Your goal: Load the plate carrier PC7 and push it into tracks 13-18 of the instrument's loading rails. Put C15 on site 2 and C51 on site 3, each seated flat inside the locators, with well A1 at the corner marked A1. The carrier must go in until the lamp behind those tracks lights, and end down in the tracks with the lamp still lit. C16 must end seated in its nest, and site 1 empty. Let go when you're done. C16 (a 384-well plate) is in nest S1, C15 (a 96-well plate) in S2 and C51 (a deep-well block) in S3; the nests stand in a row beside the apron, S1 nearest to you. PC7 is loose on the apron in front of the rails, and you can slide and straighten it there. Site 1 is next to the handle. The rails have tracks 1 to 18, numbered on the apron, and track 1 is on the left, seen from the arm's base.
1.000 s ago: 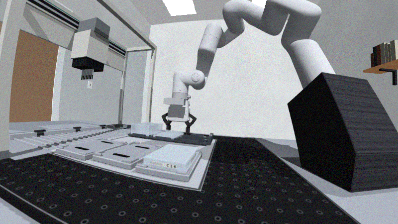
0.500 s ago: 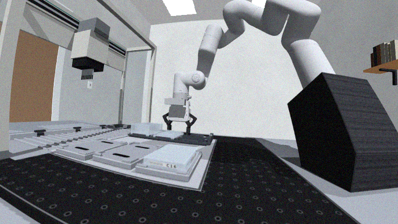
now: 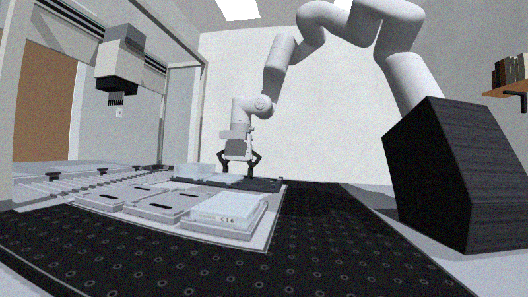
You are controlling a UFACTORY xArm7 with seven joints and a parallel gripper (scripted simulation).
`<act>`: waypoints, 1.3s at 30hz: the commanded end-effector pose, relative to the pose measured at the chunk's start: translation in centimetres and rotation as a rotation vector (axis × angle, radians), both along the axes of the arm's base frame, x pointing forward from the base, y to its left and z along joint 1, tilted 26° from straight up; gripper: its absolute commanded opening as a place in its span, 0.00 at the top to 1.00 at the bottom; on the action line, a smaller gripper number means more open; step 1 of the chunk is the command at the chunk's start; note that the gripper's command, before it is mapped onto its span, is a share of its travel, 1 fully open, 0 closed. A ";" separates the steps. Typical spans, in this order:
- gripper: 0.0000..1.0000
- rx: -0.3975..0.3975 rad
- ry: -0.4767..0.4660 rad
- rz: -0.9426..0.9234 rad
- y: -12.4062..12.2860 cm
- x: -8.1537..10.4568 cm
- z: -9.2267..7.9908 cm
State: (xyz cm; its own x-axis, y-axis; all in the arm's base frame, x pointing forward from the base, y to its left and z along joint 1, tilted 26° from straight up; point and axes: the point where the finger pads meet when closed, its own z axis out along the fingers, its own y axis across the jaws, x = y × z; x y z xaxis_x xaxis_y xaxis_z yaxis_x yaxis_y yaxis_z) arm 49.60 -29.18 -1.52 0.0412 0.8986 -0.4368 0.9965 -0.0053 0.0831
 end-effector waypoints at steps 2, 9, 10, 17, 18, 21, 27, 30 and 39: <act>0.00 0.000 -0.004 0.002 -0.2 0.2 0.3; 0.00 0.000 -0.004 0.002 -0.5 0.2 0.4; 0.00 0.000 -0.004 0.002 -0.6 0.2 0.5; 0.00 0.000 -0.004 0.002 -1.0 0.2 0.7; 0.00 0.000 -0.004 0.002 -1.1 0.1 0.7; 0.00 -0.001 -0.004 0.002 -1.2 0.1 0.8; 0.00 -0.001 -0.004 0.002 -1.5 0.1 0.9; 0.00 -0.001 -0.004 0.002 -1.7 0.1 1.0; 0.00 -0.001 -0.004 0.002 -2.2 0.1 1.3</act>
